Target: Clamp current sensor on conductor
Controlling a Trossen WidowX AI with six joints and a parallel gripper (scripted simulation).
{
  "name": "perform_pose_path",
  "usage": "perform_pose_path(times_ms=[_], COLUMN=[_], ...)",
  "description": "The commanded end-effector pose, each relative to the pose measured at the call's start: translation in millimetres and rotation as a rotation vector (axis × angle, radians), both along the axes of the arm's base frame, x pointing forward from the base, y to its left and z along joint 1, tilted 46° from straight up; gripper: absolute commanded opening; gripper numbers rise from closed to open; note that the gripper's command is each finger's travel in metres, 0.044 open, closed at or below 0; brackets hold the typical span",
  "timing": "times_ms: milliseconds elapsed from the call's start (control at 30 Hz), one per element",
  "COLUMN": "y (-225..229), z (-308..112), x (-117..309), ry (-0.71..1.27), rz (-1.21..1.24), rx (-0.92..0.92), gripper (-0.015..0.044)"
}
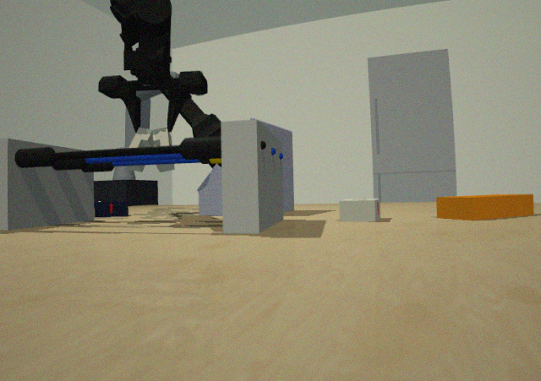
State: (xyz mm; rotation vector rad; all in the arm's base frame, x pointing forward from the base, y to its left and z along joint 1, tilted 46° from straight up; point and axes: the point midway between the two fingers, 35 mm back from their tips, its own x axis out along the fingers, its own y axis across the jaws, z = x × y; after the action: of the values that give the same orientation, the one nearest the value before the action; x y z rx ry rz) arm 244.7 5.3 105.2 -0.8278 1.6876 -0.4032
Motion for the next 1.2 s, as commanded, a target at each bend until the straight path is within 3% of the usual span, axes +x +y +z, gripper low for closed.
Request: perform_pose_path(times_ms=[0,1167], y=[10.5,20.9], z=[8.8,18.2], x=[-0.9,1.7], ry=[0.002,0.595], rz=[-0.003,0.850], rx=[0.000,0.034], gripper=[0.0000,0.0000])
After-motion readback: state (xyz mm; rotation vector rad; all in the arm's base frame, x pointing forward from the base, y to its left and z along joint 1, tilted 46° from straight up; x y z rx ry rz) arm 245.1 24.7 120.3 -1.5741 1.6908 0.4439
